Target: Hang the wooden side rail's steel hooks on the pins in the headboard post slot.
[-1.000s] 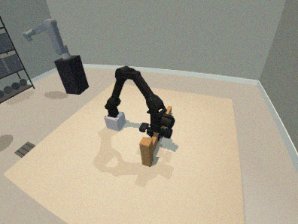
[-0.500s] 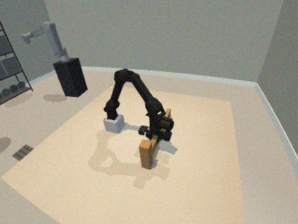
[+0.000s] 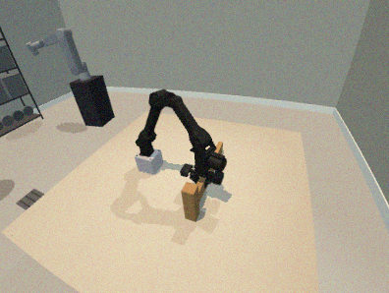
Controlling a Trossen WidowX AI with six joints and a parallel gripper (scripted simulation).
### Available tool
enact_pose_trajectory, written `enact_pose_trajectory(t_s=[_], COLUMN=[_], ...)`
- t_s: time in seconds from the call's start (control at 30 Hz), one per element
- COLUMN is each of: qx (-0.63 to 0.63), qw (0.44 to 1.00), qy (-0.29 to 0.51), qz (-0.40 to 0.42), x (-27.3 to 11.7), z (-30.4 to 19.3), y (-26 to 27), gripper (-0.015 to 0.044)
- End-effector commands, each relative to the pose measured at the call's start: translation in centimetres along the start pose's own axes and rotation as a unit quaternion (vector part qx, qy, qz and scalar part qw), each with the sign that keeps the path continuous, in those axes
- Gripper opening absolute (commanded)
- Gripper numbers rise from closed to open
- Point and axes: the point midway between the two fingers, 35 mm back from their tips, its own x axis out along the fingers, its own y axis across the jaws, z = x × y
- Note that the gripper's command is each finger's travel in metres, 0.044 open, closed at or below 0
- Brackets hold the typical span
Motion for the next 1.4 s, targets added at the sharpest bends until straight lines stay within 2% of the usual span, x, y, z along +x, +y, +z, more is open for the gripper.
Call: enact_pose_trajectory(t_s=[0.0, 1.37], qx=[-0.001, -0.001], qw=[1.0, 1.0], qy=[0.003, 0.003], qz=[-0.002, -0.002], x=[-0.27, -0.42], z=[-0.28, -0.76], y=[-0.07, -0.5], gripper=[0.0, 0.0])
